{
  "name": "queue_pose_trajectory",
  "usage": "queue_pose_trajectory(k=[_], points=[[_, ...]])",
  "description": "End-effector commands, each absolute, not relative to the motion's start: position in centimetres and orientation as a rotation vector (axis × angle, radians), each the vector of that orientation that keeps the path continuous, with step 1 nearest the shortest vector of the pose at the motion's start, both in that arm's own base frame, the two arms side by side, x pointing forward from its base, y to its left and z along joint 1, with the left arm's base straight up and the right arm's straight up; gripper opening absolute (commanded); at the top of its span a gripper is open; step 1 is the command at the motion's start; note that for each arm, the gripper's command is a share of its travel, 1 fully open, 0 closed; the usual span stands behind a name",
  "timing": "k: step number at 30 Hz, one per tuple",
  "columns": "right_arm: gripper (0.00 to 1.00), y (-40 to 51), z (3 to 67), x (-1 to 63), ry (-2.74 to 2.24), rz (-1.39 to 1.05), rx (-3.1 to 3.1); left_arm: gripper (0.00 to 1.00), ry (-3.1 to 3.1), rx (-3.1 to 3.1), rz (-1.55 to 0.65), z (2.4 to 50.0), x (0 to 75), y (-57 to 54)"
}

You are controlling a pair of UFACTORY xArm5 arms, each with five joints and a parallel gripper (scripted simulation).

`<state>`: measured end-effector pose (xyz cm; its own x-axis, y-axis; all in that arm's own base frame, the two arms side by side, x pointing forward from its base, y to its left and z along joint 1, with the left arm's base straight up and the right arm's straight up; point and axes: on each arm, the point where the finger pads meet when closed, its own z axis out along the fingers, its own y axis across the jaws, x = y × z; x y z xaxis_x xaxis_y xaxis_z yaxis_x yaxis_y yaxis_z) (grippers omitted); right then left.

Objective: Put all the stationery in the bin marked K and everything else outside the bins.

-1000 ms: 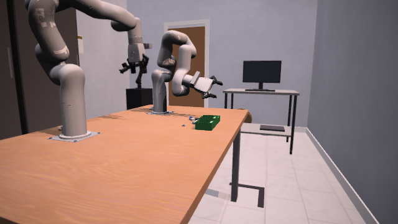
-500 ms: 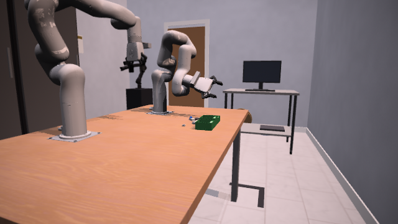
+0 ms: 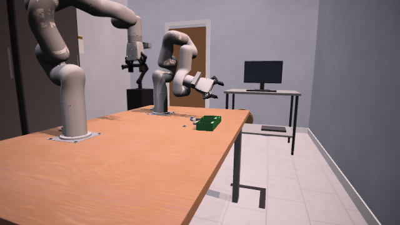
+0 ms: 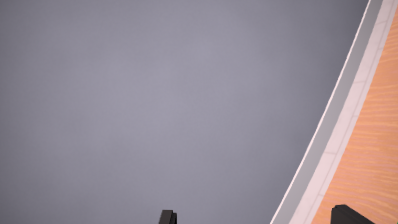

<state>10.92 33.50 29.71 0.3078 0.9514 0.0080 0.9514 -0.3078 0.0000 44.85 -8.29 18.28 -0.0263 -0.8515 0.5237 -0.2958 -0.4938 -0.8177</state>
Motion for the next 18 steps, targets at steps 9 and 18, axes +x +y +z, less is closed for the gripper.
queue_pose_trajectory(k=[9,18], points=[[1.0,33.29,29.96,10.85,-1.845,-0.002,-2.542,1.0,1.197,-1.78,-1.547,18.37,44.88,-8.29],[1.0,33.26,29.97,10.84,-1.845,0.0,-2.542,1.0,1.197,-1.78,-1.547,18.37,44.88,-8.29]])
